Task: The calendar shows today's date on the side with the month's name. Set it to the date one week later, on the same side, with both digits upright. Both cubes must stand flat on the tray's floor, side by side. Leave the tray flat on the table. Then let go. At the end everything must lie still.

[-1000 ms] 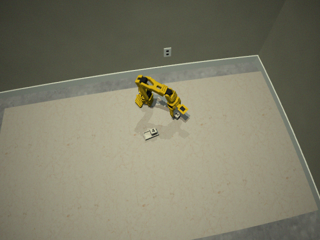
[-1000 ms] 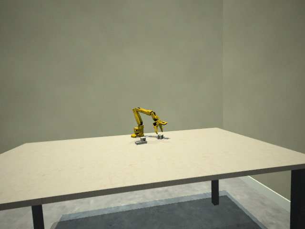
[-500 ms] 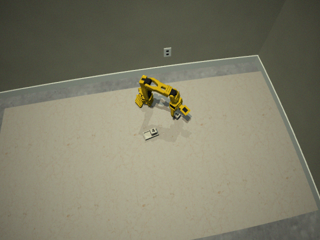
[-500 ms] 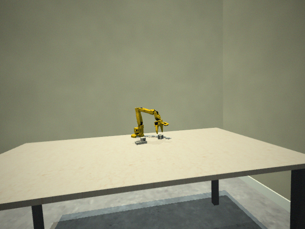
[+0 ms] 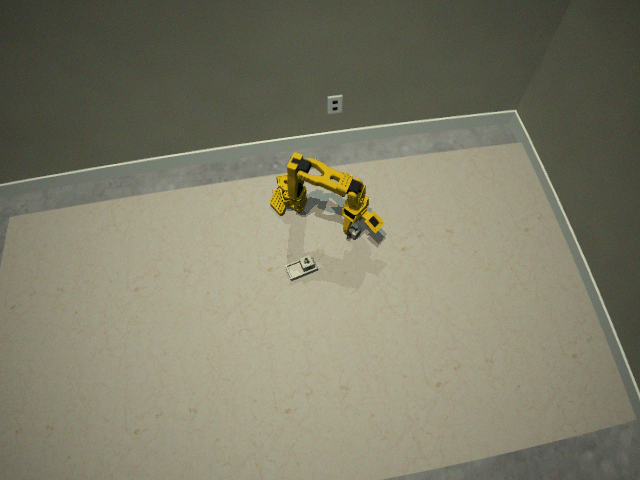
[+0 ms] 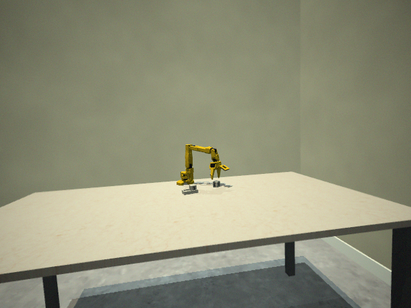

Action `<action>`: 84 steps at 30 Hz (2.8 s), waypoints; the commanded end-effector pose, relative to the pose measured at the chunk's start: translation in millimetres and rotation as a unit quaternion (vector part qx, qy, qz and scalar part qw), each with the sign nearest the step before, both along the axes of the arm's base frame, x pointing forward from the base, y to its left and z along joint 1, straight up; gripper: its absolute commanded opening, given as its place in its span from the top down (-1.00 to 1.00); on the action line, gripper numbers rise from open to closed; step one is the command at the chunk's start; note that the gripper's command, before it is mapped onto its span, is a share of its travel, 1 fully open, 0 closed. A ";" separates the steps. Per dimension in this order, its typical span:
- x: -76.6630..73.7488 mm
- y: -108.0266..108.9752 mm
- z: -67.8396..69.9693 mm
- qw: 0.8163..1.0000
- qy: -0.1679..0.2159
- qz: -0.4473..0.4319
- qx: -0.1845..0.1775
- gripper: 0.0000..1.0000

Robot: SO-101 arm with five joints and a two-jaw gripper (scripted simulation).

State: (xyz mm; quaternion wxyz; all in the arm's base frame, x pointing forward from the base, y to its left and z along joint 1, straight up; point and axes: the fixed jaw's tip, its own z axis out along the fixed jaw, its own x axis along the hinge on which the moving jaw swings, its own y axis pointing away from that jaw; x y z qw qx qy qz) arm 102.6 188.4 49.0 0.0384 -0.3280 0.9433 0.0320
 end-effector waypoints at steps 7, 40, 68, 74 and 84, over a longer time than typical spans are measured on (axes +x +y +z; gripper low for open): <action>2.1 6.0 8.7 0.999 0.020 0.015 -0.034 0.30; 0.5 8.8 14.0 0.999 0.019 0.033 -0.036 0.30; 1.5 10.6 -19.2 0.999 0.019 0.033 -0.036 0.30; 1.4 10.4 -23.3 0.999 0.019 0.033 -0.036 0.30; 1.4 10.4 -24.1 0.999 0.019 0.033 -0.036 0.30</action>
